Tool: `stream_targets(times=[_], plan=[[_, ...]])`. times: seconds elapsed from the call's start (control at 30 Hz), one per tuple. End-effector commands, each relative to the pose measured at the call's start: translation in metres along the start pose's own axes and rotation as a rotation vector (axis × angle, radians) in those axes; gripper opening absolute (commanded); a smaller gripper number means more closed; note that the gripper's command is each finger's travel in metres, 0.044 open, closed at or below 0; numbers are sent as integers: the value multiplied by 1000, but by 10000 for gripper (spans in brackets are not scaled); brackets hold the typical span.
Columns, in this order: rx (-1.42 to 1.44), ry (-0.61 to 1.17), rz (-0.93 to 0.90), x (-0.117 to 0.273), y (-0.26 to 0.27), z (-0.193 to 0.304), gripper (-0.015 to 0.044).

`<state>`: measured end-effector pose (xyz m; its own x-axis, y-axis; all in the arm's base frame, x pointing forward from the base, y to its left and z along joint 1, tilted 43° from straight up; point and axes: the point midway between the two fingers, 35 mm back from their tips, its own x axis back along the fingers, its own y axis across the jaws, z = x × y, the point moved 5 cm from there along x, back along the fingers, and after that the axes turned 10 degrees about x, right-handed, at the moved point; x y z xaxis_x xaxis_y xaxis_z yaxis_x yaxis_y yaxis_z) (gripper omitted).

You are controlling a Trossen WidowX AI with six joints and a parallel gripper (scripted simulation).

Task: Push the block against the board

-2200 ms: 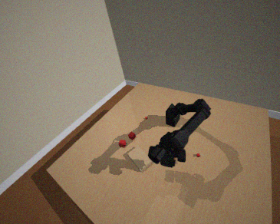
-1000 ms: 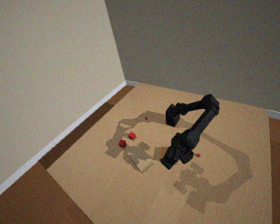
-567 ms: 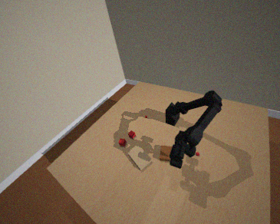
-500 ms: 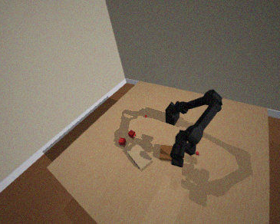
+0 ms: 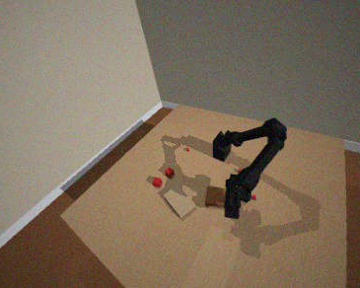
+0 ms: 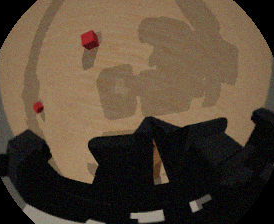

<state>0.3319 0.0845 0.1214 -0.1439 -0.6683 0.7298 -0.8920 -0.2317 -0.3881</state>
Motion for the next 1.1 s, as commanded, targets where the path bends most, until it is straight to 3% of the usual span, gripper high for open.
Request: stream_targets(times=[0.0, 1.07], plan=[[-8, 7, 5, -6, 2, 2, 0], [-8, 12, 2, -6, 6, 38, 0]])
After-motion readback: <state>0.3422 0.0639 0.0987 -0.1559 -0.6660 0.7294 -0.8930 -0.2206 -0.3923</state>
